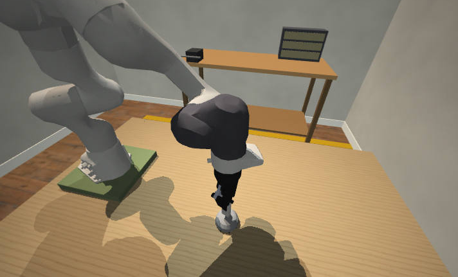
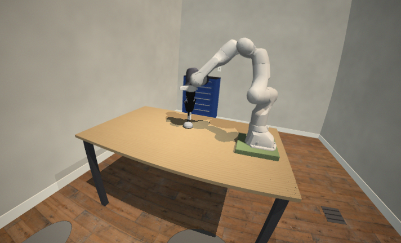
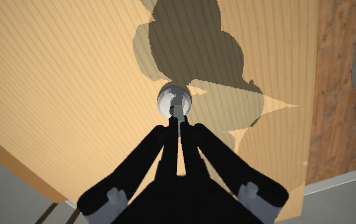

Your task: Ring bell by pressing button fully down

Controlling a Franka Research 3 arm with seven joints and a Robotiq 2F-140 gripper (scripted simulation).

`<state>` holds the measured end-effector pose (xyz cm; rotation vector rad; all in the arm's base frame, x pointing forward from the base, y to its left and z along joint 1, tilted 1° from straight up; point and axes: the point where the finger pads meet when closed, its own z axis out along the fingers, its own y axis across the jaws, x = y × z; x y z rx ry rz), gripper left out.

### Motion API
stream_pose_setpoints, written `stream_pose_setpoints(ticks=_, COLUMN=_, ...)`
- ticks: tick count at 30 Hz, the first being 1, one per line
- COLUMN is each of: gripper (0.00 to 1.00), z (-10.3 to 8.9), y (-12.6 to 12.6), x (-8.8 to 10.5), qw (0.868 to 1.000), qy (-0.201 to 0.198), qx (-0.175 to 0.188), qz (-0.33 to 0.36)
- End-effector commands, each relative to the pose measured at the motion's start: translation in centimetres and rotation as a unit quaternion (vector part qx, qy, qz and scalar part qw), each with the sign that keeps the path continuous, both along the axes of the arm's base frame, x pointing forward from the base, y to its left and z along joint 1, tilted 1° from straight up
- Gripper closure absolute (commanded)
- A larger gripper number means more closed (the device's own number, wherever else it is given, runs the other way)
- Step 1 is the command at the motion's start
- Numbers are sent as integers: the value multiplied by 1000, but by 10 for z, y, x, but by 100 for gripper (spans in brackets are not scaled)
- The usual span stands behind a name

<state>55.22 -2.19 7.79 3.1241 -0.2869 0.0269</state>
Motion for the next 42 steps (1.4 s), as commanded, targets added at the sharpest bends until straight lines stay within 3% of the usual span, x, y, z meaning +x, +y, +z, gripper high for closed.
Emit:
stream_pose_setpoints(ticks=1, gripper=100, z=-1, y=0, x=0, qw=1000, qy=-1, qx=-1, qz=-2)
stream_pose_setpoints(ticks=42, gripper=100, z=-6, y=0, x=0, qw=1000, qy=-1, qx=-1, qz=-2)
